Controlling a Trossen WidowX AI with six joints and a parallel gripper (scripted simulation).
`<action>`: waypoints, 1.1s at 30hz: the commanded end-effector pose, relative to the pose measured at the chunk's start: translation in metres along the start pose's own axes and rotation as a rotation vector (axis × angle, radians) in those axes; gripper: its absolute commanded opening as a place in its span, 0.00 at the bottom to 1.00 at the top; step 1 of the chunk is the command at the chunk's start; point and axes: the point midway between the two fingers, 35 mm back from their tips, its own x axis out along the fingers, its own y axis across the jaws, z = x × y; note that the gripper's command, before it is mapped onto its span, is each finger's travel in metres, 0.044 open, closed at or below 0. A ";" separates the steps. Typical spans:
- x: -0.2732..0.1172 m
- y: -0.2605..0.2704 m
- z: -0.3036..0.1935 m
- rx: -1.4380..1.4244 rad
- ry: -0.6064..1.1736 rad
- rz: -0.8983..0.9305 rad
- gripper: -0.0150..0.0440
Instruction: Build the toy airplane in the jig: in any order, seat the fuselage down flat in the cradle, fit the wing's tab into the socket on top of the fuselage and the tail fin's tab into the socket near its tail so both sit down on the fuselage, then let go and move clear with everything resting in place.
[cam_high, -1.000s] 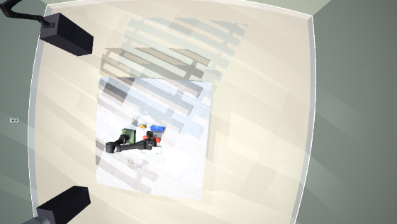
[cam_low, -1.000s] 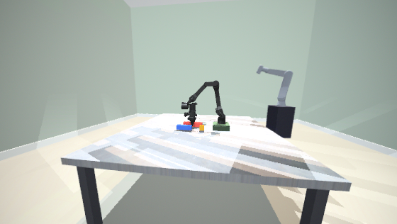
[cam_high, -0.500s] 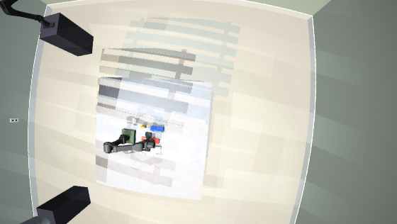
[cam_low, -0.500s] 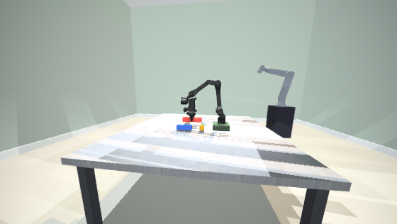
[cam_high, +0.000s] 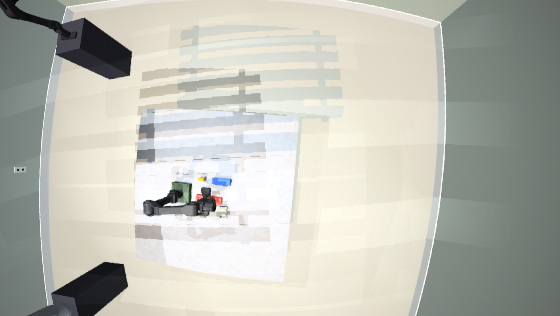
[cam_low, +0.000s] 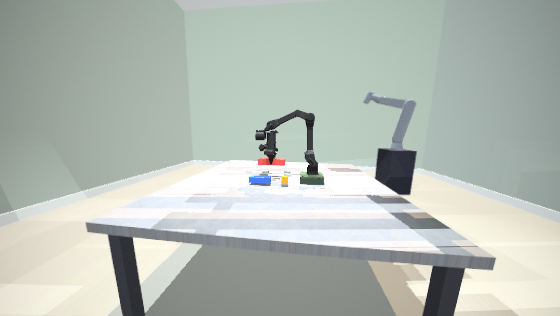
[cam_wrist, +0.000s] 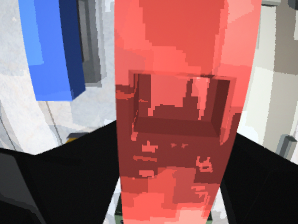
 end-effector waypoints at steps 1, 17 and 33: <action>-0.019 0.000 -0.002 0.005 -0.014 0.000 0.25; -0.009 -0.028 0.000 -0.011 -0.014 -0.003 0.25; 0.014 -0.075 -0.003 -0.038 -0.013 -0.008 0.25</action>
